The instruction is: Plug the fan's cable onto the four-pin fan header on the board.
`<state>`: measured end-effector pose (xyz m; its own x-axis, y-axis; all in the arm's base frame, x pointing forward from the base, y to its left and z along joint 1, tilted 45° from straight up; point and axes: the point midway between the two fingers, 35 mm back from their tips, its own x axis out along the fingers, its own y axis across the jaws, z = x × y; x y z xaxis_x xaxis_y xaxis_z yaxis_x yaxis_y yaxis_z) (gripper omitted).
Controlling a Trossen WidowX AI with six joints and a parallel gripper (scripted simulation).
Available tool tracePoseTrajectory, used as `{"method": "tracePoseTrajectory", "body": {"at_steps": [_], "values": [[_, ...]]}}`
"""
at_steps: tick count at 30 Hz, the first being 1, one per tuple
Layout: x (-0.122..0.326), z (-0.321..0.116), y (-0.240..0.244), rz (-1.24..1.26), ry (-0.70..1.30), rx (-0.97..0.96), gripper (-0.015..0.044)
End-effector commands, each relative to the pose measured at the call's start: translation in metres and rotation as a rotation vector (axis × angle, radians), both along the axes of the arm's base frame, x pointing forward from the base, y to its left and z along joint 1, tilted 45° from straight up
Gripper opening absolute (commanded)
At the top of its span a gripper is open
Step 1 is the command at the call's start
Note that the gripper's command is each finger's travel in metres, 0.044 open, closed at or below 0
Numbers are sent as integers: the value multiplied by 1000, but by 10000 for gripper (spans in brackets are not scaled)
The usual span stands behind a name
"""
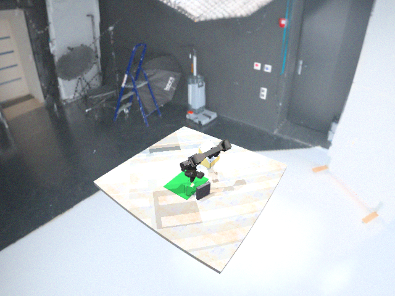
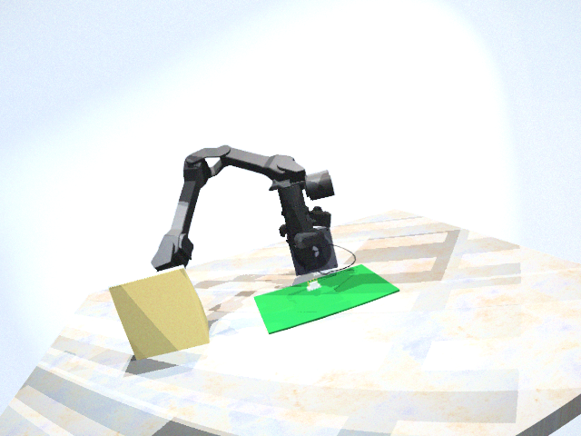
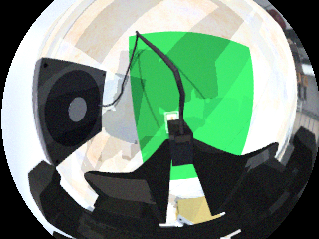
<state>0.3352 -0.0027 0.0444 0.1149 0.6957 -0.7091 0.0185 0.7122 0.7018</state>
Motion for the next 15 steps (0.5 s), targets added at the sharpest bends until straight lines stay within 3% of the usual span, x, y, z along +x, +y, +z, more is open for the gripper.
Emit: {"method": "tracePoseTrajectory", "body": {"at_steps": [1,15], "values": [[-1,2,0,-5,3,5,0],[-5,1,0,-8,6,6,0]]}}
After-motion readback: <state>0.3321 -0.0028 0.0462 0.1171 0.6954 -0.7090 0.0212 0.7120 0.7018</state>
